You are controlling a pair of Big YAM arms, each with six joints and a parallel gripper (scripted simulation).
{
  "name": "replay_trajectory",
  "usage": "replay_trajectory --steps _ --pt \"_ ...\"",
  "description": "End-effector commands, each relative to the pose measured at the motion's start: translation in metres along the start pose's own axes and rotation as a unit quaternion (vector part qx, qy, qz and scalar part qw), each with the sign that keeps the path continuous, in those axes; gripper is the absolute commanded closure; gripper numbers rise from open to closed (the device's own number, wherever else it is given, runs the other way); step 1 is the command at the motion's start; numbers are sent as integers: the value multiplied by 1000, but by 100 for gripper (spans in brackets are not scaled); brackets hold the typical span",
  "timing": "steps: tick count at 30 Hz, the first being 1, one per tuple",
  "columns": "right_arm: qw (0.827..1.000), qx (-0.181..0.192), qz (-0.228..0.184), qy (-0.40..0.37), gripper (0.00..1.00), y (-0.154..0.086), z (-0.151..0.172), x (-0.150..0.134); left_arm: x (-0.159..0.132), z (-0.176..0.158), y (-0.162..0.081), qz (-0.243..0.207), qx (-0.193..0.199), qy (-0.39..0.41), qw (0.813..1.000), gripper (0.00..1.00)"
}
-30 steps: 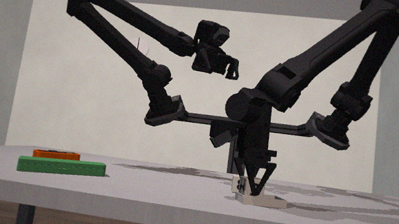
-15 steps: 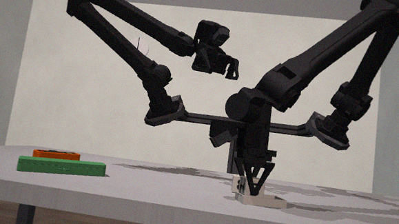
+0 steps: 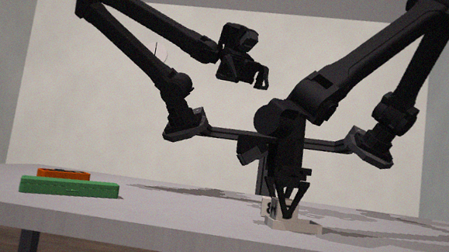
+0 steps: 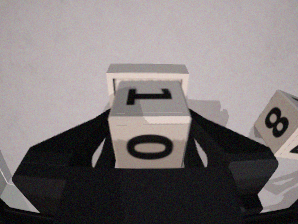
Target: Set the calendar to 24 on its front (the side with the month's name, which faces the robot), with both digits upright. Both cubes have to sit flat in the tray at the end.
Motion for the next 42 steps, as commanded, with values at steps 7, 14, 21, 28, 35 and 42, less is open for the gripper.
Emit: replay_trajectory --steps 7,14,21,28,35,42 --pt "1000 -1 -5 7 0 0 1 4 12 10 -74 -28 14 -10 999 60" --pt "1000 -1 -5 7 0 0 1 4 49 0 -52 -17 3 0 1000 60" --pt "1000 -1 -5 7 0 0 1 4 122 -3 -32 -13 2 3 1000 60" --pt "1000 -1 -5 7 0 0 1 4 149 -9 -21 -9 1 7 1000 60" --pt "1000 -1 -5 7 0 0 1 4 164 -7 -22 -13 4 12 1000 60" --pt "1000 -1 -5 7 0 0 1 4 161 -10 -21 -13 5 89 996 60"
Point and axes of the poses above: on each arm, the point where the finger pads meet when closed, its own y axis out along the fingers, its own z axis across the jaws, x = y × z, the point moved 6 cm from there along -y, back along the fingers, and after that the axes turned 7 degrees about -y, right-handed, at the moved point
